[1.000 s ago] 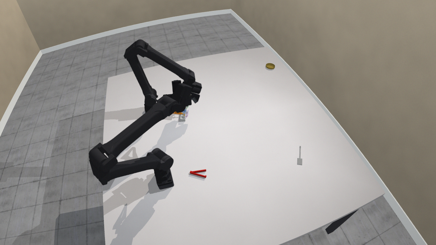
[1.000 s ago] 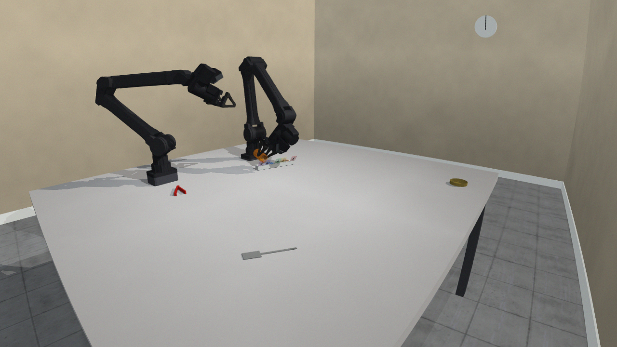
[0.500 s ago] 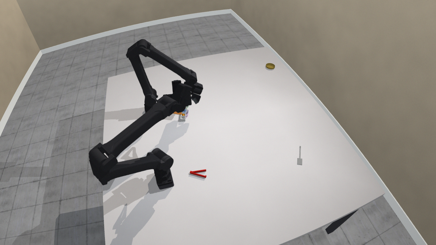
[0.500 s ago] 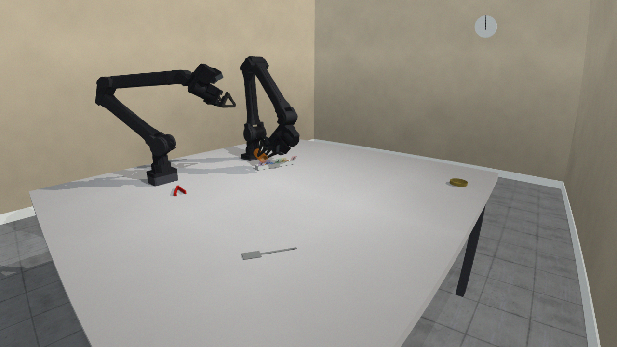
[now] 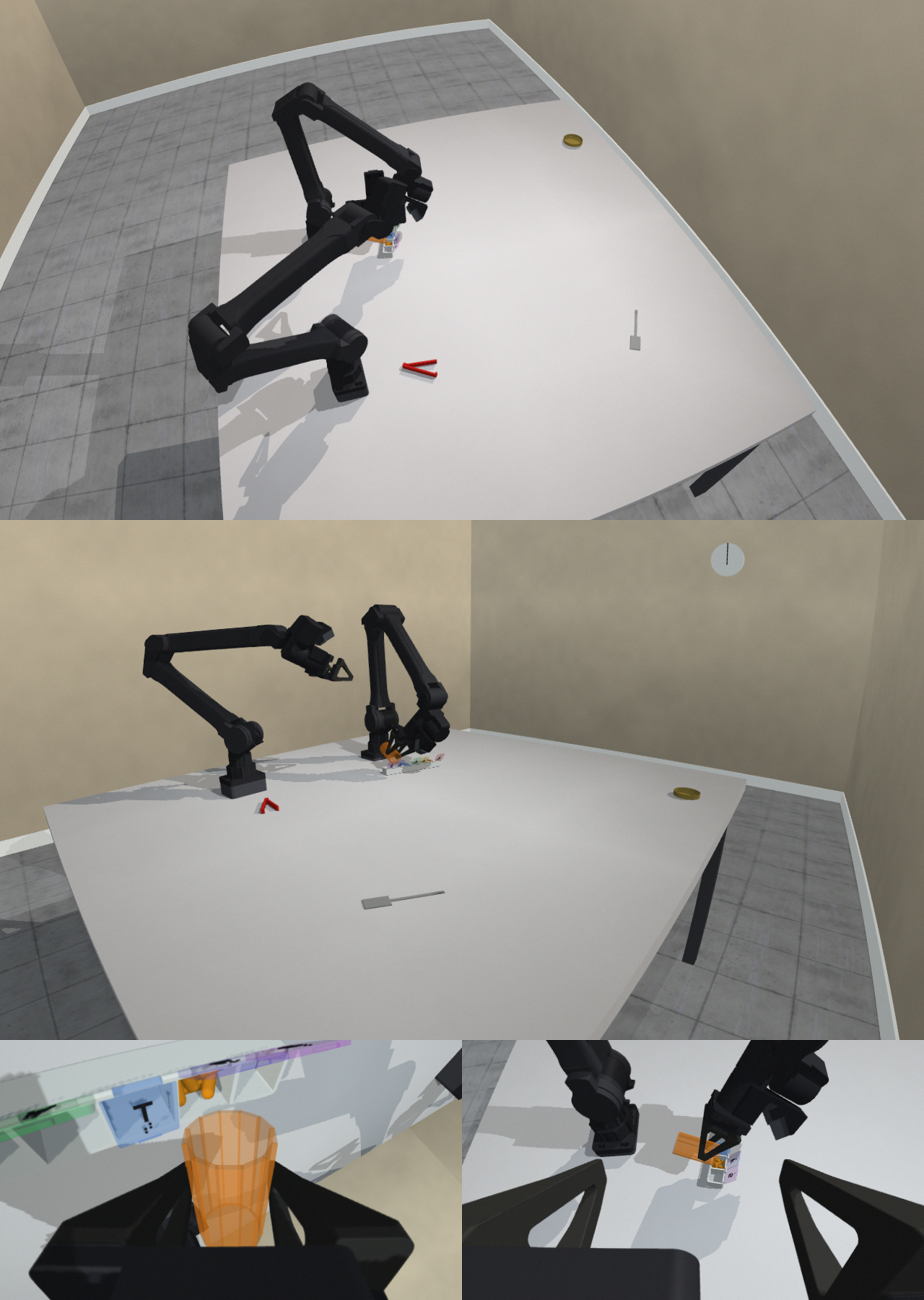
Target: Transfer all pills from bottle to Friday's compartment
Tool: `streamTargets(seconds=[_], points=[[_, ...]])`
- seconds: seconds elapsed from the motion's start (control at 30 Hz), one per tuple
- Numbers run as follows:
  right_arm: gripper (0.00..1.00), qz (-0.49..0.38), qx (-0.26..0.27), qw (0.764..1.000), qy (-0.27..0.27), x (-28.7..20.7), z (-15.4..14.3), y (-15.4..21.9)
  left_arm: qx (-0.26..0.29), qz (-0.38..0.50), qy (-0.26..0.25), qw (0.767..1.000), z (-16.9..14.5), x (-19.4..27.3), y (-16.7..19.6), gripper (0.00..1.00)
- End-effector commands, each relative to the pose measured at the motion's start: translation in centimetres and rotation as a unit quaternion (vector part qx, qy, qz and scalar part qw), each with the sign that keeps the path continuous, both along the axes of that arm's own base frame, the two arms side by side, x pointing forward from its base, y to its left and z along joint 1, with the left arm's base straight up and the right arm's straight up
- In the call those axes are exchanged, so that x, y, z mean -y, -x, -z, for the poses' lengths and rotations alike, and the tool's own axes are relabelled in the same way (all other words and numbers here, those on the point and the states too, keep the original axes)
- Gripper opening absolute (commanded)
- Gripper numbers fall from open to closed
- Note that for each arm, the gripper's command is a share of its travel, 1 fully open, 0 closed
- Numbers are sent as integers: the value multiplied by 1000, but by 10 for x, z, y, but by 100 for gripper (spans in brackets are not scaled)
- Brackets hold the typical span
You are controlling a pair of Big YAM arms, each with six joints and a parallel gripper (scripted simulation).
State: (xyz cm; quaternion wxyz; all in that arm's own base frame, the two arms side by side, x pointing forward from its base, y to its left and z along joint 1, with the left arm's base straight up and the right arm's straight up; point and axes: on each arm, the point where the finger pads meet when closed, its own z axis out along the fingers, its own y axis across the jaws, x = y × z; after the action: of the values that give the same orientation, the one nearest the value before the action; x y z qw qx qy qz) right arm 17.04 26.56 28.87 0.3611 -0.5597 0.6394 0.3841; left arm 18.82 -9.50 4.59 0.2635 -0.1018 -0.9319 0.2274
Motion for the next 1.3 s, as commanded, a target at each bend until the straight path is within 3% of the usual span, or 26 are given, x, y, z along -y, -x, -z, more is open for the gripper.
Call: streamTargets(seconds=[0.0,0.23,0.37,0.93,1.27], points=[[100,0,13,1000,-11,-2,-16,-3,14,3,-3,1000,-11,4,-16,36],[100,0,13,1000,-11,-2,-16,-3,14,2,-3,1000,-11,4,-17,36],[100,0,13,1000,-11,-2,-16,-3,-20,4,-11,1000,-9,5,-16,36],[100,0,13,1000,-11,-2,-16,-3,-12,2,-9,1000,-12,5,-17,36],[100,0,13,1000,-11,-2,-16,-3,-3,2,-8,1000,-58,4,-16,36]])
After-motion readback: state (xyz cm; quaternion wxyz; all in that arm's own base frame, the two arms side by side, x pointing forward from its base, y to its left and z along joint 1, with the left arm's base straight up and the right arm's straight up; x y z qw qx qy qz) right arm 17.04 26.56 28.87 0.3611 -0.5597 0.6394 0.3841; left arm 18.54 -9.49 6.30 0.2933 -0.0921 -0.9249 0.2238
